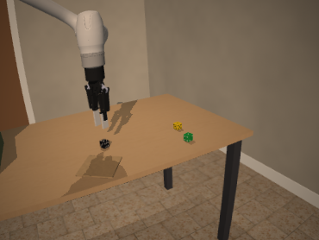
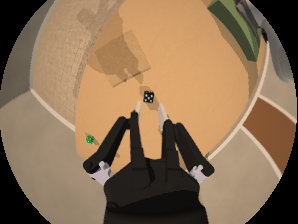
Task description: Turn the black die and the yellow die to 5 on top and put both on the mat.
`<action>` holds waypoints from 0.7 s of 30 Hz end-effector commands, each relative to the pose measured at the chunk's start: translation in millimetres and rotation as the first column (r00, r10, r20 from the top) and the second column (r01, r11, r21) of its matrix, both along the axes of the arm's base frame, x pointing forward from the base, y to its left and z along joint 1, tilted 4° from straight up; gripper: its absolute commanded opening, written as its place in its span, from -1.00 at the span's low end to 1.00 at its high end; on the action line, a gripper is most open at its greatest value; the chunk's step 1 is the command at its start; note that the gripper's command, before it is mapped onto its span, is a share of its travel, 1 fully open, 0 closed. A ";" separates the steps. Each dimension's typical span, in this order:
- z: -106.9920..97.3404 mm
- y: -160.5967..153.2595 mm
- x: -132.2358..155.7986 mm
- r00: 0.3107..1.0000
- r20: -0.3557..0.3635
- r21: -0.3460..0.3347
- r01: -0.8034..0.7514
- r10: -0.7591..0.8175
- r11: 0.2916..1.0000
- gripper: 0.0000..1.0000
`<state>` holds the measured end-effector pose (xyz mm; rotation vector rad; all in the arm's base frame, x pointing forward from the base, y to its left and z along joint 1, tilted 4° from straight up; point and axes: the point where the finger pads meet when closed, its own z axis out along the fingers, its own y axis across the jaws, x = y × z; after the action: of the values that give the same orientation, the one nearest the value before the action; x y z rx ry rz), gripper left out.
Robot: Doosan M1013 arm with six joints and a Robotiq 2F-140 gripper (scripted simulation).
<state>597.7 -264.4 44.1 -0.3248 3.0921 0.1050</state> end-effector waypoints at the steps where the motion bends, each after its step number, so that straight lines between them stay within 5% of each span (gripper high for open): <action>1: -3.6 -0.9 -1.2 1.000 -0.001 -0.002 -0.004 0.004 1.000 -0.30; 21: -23.1 0.2 -0.7 1.000 -0.001 -0.001 -0.004 0.004 1.000 -0.30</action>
<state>597.5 -264.9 28.9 -0.3259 3.0927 0.1027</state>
